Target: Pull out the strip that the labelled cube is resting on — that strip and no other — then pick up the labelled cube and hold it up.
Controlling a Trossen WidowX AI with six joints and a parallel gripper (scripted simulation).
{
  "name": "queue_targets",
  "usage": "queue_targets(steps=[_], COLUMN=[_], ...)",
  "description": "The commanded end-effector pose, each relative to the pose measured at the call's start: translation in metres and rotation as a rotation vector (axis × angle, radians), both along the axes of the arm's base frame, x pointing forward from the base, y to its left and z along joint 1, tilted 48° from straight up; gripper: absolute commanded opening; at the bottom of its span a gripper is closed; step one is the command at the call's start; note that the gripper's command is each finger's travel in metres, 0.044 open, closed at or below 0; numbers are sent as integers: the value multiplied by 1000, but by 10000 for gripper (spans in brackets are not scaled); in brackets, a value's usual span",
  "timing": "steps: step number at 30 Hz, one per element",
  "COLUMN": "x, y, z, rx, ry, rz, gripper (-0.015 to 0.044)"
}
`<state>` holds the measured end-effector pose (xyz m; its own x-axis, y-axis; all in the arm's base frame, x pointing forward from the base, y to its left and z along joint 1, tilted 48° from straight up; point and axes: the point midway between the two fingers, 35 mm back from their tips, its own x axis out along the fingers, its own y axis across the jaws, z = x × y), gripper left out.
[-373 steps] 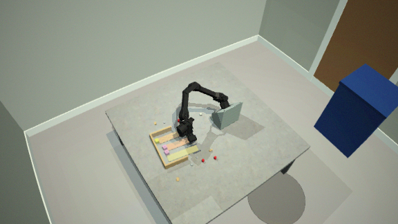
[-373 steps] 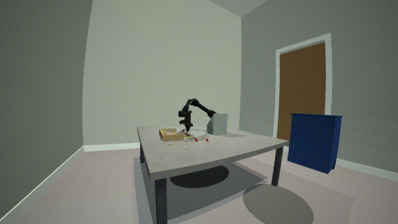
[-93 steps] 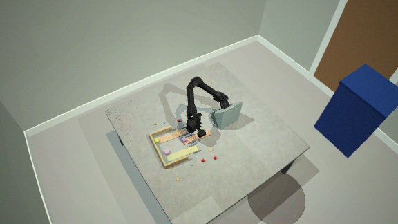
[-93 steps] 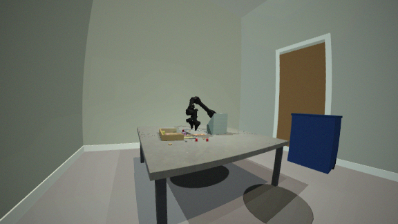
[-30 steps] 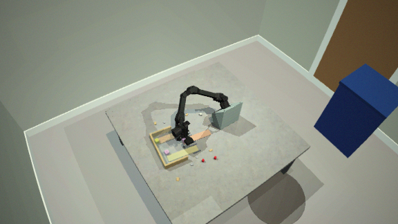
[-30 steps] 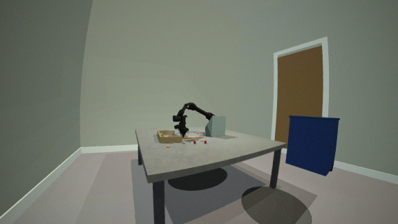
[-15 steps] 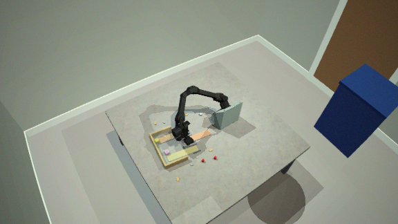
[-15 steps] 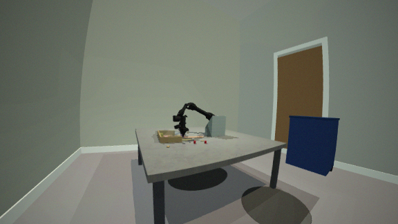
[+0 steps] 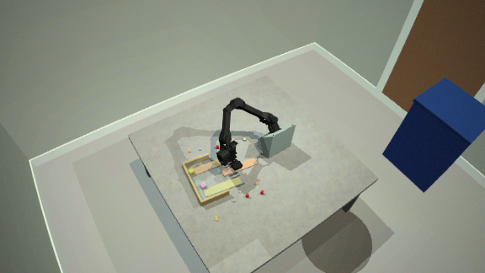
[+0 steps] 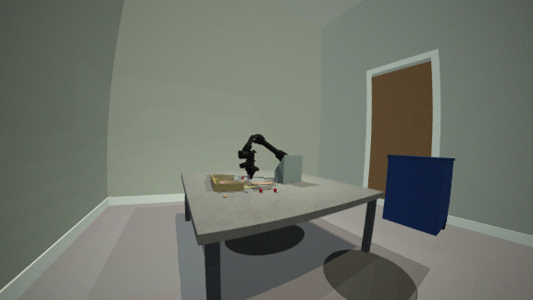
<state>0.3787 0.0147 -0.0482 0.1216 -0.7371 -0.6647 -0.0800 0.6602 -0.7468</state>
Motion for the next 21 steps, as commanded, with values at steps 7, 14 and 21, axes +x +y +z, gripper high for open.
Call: queue_targets(steps=[7,14,21], x=[-21,-46,-71], y=[4,0,-5], z=[8,7,7], rx=[5,5,4], ry=[-6,-5,-4], rz=[3,3,3], gripper=[0,0,0])
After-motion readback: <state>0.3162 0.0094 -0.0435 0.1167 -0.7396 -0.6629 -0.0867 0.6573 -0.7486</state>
